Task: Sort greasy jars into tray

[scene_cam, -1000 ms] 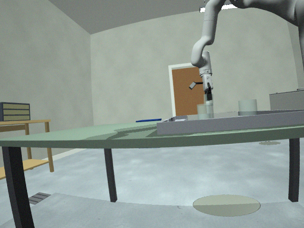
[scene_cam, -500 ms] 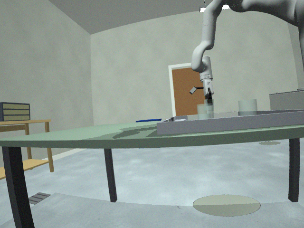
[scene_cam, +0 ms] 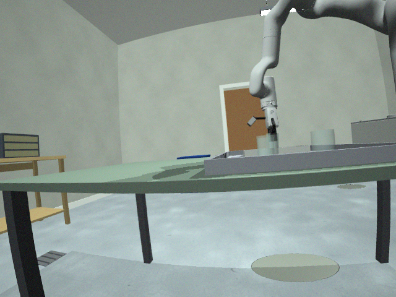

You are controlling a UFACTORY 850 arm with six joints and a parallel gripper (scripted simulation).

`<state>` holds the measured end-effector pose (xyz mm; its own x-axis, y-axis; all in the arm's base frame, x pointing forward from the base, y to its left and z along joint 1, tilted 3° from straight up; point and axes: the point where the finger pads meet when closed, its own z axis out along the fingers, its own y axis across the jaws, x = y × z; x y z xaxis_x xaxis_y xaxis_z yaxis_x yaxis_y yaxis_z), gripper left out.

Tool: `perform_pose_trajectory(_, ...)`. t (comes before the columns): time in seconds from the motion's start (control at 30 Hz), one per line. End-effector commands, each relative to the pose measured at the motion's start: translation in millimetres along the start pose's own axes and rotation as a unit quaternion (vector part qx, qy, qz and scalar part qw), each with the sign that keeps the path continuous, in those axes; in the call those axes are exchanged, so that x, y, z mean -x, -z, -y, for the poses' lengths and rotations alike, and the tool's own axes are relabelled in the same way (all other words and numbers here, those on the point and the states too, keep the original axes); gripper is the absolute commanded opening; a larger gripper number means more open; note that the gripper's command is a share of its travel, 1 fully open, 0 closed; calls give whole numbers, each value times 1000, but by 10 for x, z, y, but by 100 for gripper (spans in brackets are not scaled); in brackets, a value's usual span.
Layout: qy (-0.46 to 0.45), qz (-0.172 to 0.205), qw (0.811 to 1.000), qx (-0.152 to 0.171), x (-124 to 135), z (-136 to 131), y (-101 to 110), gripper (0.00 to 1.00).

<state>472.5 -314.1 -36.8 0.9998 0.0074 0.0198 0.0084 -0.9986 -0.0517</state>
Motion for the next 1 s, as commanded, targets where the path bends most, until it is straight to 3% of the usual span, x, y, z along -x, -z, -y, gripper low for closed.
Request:
perform_pose_trajectory(0.0,0,-1,1000,0,-7,-5,-41,0)
perform_pose_trajectory(0.8,0,-1,1000,0,-7,-5,-238,0)
perform_pose_trajectory(0.83,0,-1,1000,0,-7,-5,-238,100)
perform_pose_trajectory(0.97,0,-1,1000,0,-7,-5,-238,100)
